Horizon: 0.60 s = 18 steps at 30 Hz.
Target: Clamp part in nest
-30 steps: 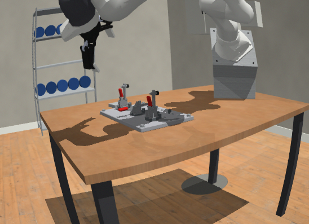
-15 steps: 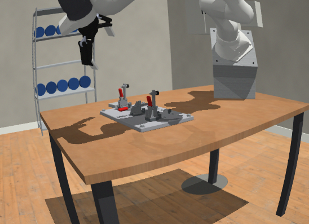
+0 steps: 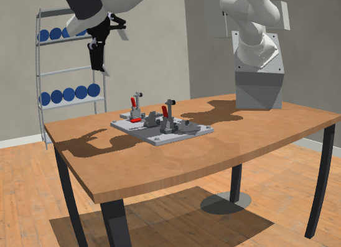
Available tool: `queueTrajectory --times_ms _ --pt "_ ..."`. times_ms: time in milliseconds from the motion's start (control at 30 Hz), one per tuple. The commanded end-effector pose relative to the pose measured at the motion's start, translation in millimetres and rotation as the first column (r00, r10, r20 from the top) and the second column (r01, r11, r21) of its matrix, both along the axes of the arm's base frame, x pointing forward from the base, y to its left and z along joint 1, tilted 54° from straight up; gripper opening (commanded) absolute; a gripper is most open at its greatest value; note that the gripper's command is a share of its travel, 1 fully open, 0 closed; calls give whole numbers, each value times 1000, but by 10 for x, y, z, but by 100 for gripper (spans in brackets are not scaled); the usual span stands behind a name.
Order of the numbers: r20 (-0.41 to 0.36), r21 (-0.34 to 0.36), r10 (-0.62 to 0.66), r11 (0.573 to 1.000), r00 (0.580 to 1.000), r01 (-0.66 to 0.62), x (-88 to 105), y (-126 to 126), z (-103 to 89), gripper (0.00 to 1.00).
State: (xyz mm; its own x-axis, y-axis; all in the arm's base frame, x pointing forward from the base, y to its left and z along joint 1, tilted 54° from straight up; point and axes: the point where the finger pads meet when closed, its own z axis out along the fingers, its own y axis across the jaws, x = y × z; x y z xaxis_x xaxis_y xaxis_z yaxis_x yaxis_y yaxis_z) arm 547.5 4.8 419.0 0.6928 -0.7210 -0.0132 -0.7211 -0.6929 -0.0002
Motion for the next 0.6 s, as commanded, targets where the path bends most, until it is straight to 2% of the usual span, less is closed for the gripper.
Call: queueTrajectory --times_ms 0,267,333,567 --pt "8 30 -41 999 999 41 -19 11 3 100" --pt "8 30 -41 999 999 41 -19 11 3 100" --pt "-8 118 -181 977 983 181 -216 145 -98 100" --pt "-31 176 -279 944 960 280 -352 239 -166 100"
